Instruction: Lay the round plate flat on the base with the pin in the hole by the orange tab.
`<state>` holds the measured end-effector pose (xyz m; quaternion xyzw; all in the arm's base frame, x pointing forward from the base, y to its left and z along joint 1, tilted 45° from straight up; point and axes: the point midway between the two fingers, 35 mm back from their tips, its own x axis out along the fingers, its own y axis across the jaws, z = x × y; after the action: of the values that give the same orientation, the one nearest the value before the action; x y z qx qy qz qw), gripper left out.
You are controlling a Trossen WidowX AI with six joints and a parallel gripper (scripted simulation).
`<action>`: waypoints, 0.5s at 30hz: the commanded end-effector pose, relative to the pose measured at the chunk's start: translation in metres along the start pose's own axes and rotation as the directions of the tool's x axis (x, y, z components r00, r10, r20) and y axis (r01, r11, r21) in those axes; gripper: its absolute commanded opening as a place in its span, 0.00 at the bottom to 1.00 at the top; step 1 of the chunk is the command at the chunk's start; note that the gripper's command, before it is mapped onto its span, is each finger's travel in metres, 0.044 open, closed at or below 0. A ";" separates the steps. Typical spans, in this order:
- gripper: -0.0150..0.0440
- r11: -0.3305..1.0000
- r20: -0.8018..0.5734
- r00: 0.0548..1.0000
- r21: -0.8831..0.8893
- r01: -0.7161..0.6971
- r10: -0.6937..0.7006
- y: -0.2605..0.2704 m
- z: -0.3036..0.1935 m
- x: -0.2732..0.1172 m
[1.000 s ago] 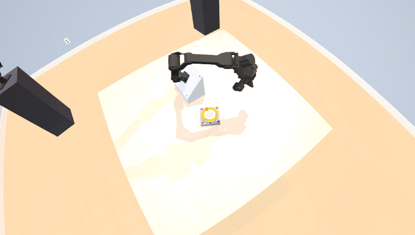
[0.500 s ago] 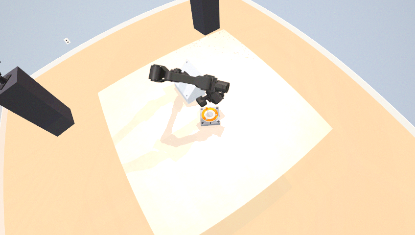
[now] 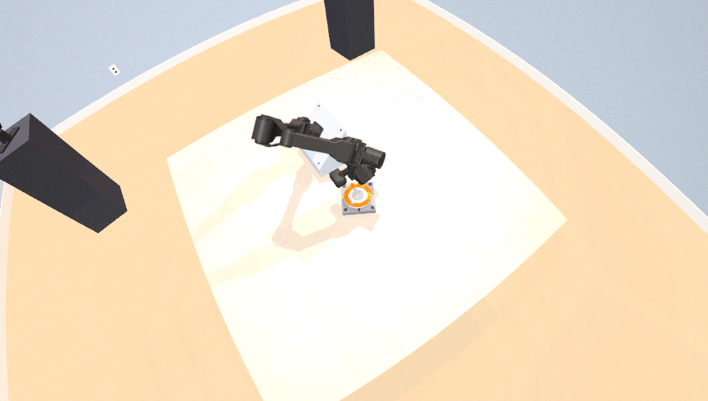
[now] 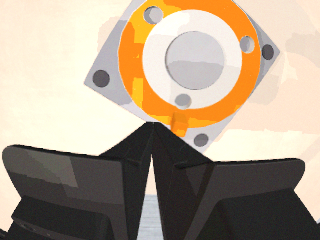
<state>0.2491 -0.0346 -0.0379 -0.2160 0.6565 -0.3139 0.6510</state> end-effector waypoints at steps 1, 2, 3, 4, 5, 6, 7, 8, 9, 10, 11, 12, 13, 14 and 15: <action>0.25 1.000 -0.008 1.000 -0.011 0.010 -0.010 -0.001 -0.004 0.019; 0.25 1.000 -0.008 1.000 -0.011 0.010 -0.011 -0.001 -0.004 0.020; 0.25 1.000 -0.008 1.000 -0.011 0.010 -0.011 -0.001 -0.004 0.020; 0.25 1.000 -0.008 1.000 -0.011 0.010 -0.011 -0.001 -0.004 0.020; 0.25 1.000 -0.008 1.000 -0.011 0.010 -0.011 -0.001 -0.004 0.020; 0.25 1.000 -0.008 1.000 -0.011 0.010 -0.011 -0.002 -0.004 0.020; 0.25 1.000 -0.008 1.000 -0.011 0.010 -0.011 -0.002 -0.005 0.020; 0.25 1.000 -0.008 1.000 -0.011 0.011 -0.011 -0.003 -0.005 0.020; 0.25 1.000 -0.008 1.000 -0.011 0.011 -0.011 -0.004 -0.005 0.020; 0.25 1.000 -0.008 1.000 -0.011 0.011 -0.011 -0.005 -0.006 0.020; 0.25 1.000 -0.008 1.000 -0.011 0.011 -0.011 -0.007 -0.006 0.020; 0.25 1.000 -0.008 1.000 -0.011 0.011 -0.011 -0.008 -0.007 0.020; 0.25 1.000 -0.008 1.000 -0.011 0.011 -0.011 -0.009 -0.007 0.020; 0.25 1.000 -0.008 1.000 -0.011 0.011 -0.011 -0.010 -0.008 0.020; 0.25 1.000 -0.008 1.000 -0.011 0.011 -0.011 -0.011 -0.008 0.020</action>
<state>0.2407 -0.0522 -0.0473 -0.2197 0.6605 -0.3149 0.6452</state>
